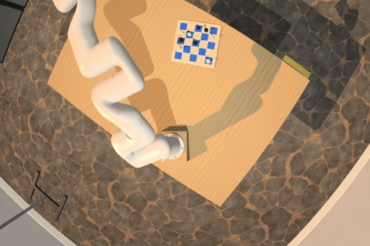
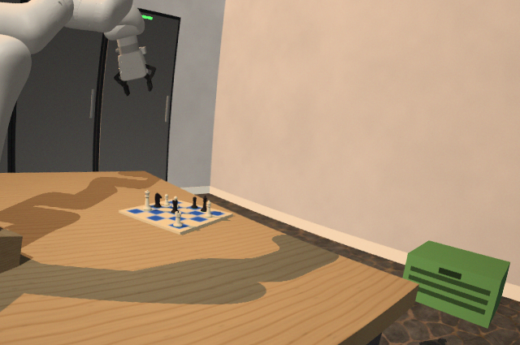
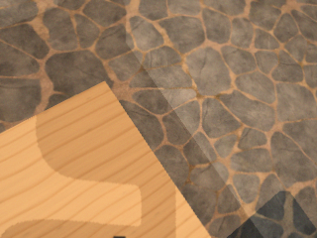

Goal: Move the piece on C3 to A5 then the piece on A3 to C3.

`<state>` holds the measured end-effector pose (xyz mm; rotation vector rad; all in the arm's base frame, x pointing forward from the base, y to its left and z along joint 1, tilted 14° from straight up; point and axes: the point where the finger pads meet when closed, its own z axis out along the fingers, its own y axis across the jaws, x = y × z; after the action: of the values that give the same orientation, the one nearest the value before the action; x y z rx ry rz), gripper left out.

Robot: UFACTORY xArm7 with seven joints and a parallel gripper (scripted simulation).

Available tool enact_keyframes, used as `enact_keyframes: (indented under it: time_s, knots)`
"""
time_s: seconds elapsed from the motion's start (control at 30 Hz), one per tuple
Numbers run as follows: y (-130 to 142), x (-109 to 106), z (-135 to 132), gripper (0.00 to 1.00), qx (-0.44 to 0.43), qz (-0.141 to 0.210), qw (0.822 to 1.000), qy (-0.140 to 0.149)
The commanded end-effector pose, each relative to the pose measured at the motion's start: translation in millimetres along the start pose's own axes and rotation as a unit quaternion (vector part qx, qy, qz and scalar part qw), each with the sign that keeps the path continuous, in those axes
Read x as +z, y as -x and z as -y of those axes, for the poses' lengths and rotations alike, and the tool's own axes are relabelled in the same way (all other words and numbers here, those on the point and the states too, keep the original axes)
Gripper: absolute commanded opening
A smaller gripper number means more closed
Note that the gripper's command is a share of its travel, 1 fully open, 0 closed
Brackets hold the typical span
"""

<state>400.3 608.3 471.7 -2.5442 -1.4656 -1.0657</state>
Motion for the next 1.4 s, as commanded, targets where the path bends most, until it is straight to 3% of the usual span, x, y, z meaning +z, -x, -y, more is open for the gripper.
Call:
enact_keyframes:
  time_s: [0.0,0.1,0.13,0.17,0.2,0.3,0.37,0.4,0.43,0.47,0.53,0.57,0.6,0.63,0.7,0.73,0.77,0.8,0.93,1.0,1.1,1.13,1.2,1.23,1.3,1.33,1.37]
  knots:
    - [22.9,9.7,-43.3,1.0,0.022,0.02,1.0,0.01]
    - [52.6,20.6,-83.8,1.0,0.047,0.05,0.997,0.017]
    - [52.6,20.6,-83.8,1.0,0.047,0.05,0.997,0.017]
    - [70.5,25.4,-105.0,1.0,0.062,0.067,0.996,0.02]
    - [70.5,25.4,-105.0,1.0,0.062,0.067,0.996,0.02]
    - [112.5,32.9,-148.4,1.0,0.094,0.102,0.99,0.026]
    - [112.5,32.9,-148.4,1.0,0.094,0.102,0.99,0.026]
    - [136.8,35.4,-169.9,1.0,0.113,0.121,0.986,0.028]
    - [136.8,35.4,-169.9,1.0,0.113,0.121,0.986,0.028]
    - [163.2,36.8,-190.9,1.0,0.133,0.14,0.981,0.031]
    - [163.2,36.8,-190.9,1.0,0.133,0.14,0.981,0.031]
    - [191.9,37.0,-210.9,1.0,0.154,0.159,0.975,0.032]
    - [191.9,37.0,-210.9,1.0,0.154,0.159,0.975,0.032]
    - [219.9,36.0,-227.8,1.0,0.177,0.179,0.967,0.034]
    - [222.6,36.0,-229.7,1.0,0.177,0.179,0.967,0.034]
    - [255.2,33.7,-246.7,1.0,0.201,0.198,0.959,0.034]
    - [255.2,33.7,-246.7,1.0,0.201,0.198,0.959,0.034]
    - [283.8,30.6,-258.8,1.0,0.226,0.217,0.949,0.034]
    - [289.5,30.2,-261.8,1.0,0.226,0.217,0.949,0.034]
    - [356.5,20.1,-282.3,1.0,0.281,0.254,0.925,0.032]
    - [362.1,19.3,-284.2,1.0,0.281,0.254,0.925,0.032]
    - [394.3,13.1,-289.0,1.0,0.31,0.272,0.911,0.03]
    - [399.7,12.1,-290.9,1.0,0.31,0.272,0.911,0.03]
    - [437.7,4.0,-294.4,1.0,0.34,0.288,0.895,0.028]
    - [437.7,4.0,-294.4,1.0,0.34,0.288,0.895,0.028]
    - [475.7,-4.9,-294.4,1.0,0.371,0.304,0.877,0.024]
    - [475.7,-4.9,-294.4,1.0,0.371,0.304,0.877,0.024]
